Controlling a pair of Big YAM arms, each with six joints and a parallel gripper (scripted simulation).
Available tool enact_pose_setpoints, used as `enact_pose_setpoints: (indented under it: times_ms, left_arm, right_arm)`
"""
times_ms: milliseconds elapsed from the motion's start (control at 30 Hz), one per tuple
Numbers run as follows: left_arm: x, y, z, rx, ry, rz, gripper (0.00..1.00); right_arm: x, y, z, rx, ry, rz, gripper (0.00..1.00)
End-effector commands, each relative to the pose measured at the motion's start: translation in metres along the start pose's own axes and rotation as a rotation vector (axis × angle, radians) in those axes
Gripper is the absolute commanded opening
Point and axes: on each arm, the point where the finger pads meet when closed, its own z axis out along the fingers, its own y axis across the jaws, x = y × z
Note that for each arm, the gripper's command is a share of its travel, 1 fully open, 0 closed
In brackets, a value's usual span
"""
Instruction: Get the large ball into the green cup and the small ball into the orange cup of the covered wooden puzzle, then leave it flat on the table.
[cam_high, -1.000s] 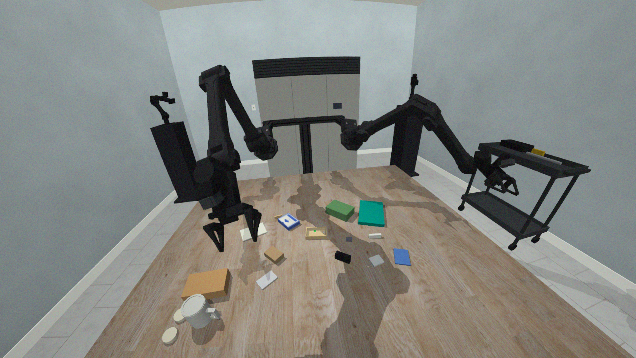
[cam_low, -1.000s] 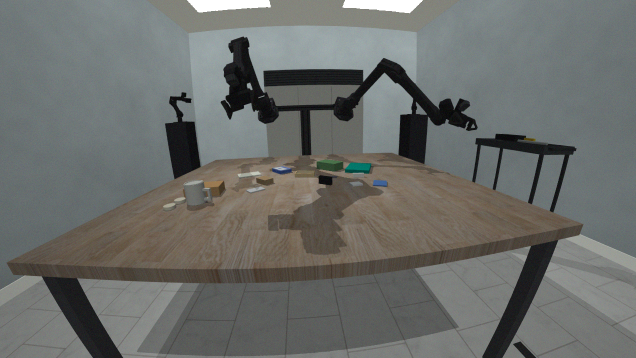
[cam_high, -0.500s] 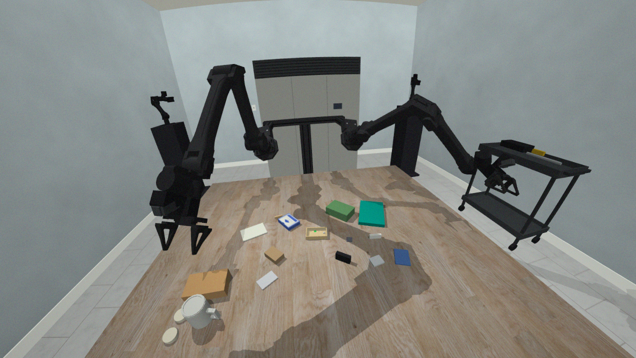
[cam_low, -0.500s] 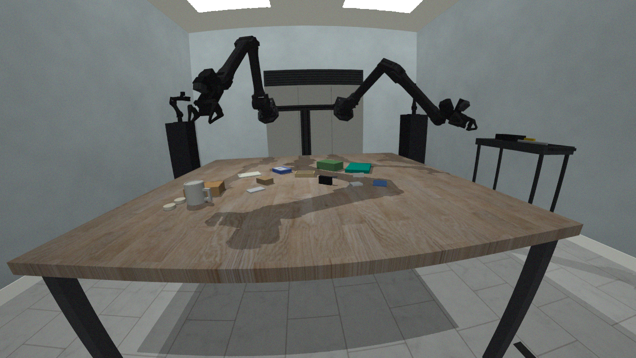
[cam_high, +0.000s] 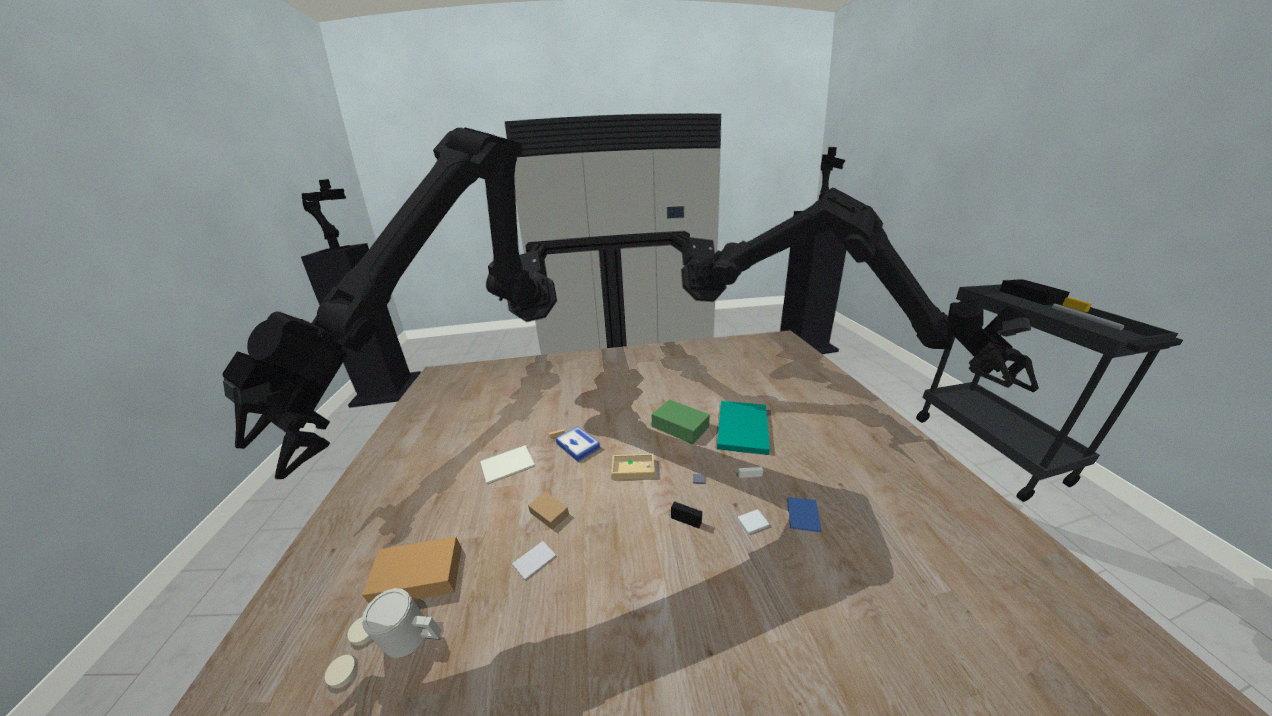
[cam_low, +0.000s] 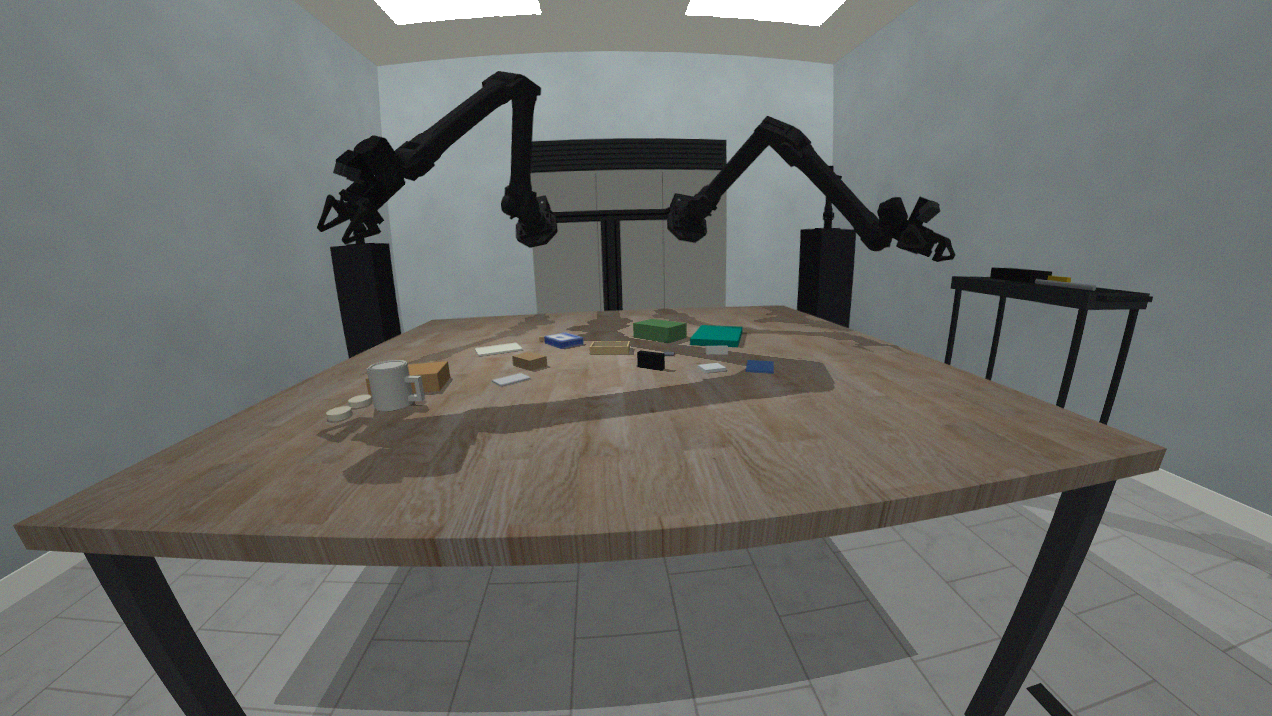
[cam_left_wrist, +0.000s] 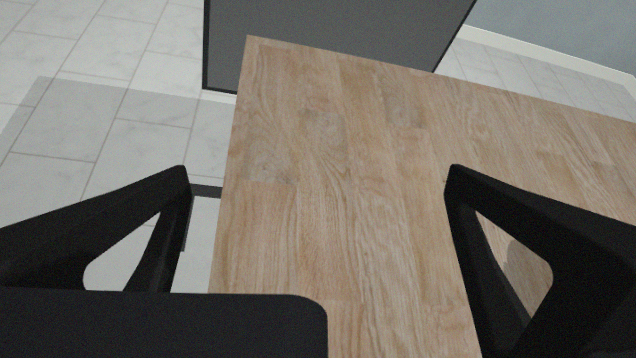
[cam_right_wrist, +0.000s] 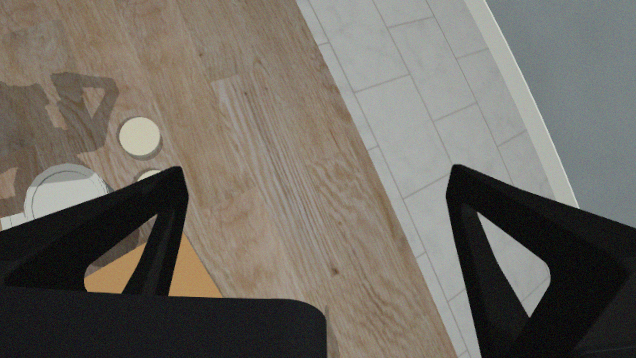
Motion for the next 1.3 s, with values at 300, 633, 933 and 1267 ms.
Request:
enact_pose_setpoints:
  times_ms: [300, 633, 933, 1267]
  left_arm:
    - [-0.014, -0.003, 0.004, 0.011, -0.012, 0.025, 1.0]
    - [-0.014, -0.003, 0.004, 0.011, -0.012, 0.025, 1.0]
    - [-0.014, -0.003, 0.004, 0.011, -0.012, 0.025, 1.0]
    - [-0.014, -0.003, 0.004, 0.011, -0.012, 0.025, 1.0]
  right_arm:
    - [-0.013, -0.15, -0.031, 0.307, -0.031, -0.026, 1.0]
    - [-0.017, -0.265, -0.086, 0.569, -0.029, -0.062, 1.0]
    - [-0.022, -0.324, -0.13, 0.72, -0.027, -0.082, 1.0]
    - [-0.027, -0.378, -0.186, 0.88, -0.025, -0.104, 1.0]
